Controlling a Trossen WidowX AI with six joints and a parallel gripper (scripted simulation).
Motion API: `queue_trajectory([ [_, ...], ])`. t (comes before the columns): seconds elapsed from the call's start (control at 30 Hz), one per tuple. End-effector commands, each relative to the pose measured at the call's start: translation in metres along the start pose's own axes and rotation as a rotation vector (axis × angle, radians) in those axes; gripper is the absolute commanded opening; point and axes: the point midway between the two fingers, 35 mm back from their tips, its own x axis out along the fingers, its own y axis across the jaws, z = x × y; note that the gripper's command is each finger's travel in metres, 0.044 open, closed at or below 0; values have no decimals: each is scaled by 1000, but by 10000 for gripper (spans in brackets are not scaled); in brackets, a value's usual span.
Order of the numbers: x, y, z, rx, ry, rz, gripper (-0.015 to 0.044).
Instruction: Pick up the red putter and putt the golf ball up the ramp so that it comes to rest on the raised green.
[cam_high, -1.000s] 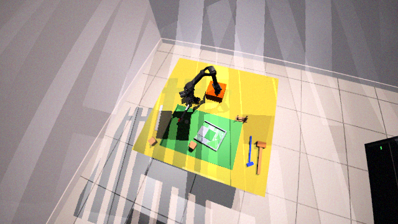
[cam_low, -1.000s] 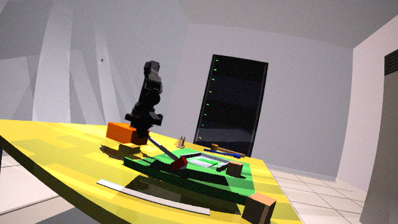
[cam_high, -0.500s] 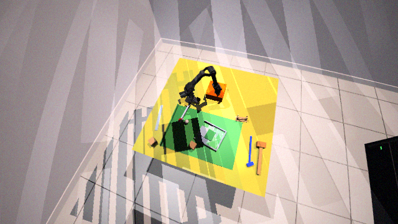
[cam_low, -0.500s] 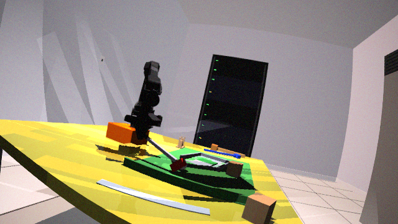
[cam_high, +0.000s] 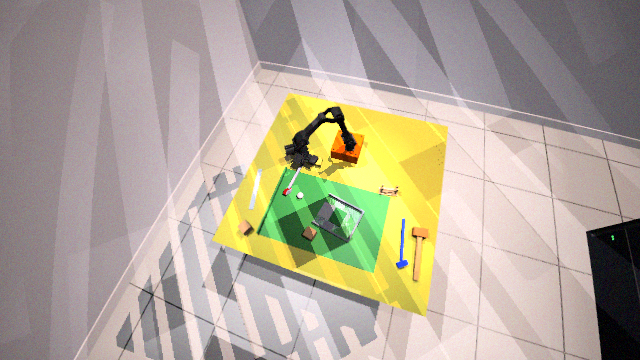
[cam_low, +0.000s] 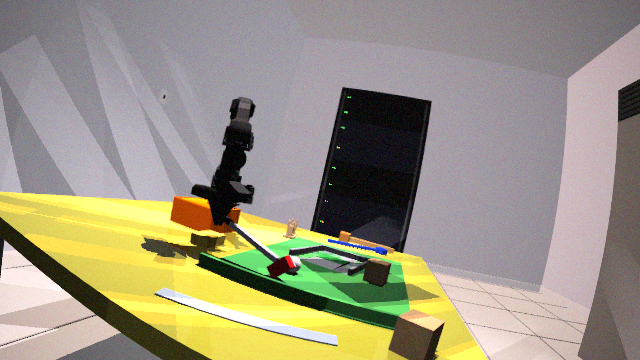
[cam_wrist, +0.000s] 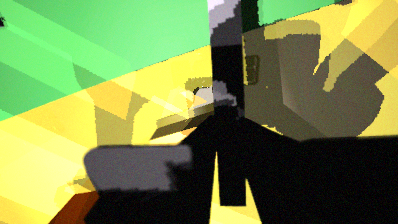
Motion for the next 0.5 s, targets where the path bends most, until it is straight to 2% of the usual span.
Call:
queue_trajectory([
  [0.0, 0, 0, 0, 0, 0, 0, 0],
  [0.1, 0, 9, 2, 0, 0, 0, 0],
  [0.47, -1, 135, 1, 0, -5, 7, 0],
])
